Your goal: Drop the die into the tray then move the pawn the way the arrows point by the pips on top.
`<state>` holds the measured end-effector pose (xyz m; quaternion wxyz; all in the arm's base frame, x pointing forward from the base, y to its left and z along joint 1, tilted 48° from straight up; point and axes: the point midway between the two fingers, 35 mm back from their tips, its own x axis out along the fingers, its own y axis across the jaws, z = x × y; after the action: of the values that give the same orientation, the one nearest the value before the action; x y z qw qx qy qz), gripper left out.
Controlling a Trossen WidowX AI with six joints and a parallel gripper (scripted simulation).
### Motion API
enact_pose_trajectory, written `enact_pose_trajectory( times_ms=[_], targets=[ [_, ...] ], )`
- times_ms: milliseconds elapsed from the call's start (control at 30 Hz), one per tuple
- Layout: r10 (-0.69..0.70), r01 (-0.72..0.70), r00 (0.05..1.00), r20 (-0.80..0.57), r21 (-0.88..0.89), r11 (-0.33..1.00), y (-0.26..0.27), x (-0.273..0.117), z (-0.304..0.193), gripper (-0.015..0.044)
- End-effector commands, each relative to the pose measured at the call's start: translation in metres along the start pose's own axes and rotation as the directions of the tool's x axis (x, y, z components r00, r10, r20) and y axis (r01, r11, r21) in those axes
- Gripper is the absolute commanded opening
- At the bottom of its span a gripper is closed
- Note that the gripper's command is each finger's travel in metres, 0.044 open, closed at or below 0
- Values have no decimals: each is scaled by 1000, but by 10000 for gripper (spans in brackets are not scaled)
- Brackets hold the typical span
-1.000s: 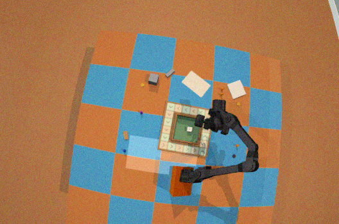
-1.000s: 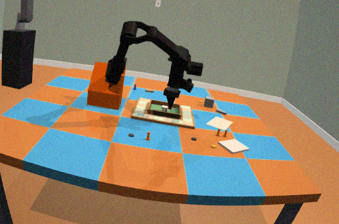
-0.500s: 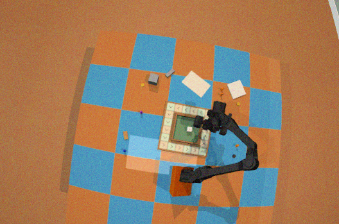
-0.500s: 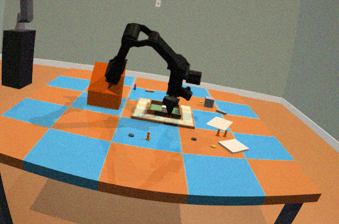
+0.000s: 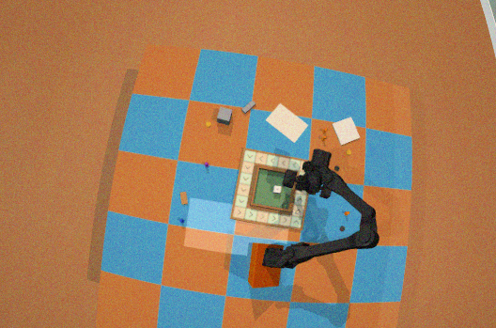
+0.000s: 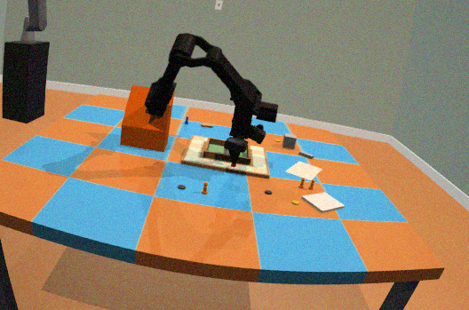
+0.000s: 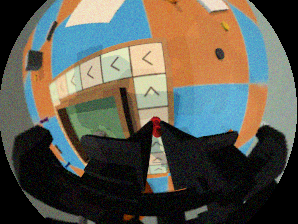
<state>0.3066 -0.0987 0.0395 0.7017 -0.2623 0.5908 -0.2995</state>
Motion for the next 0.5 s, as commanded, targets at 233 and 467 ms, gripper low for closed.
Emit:
enact_pose_trajectory(
  times_ms=[233,467],
  targets=[
    [3,-3,1000,0,-2,1000,1,-12,1,289],
    [3,-3,1000,-7,-12,1000,0,-50,0,440]
  ],
)
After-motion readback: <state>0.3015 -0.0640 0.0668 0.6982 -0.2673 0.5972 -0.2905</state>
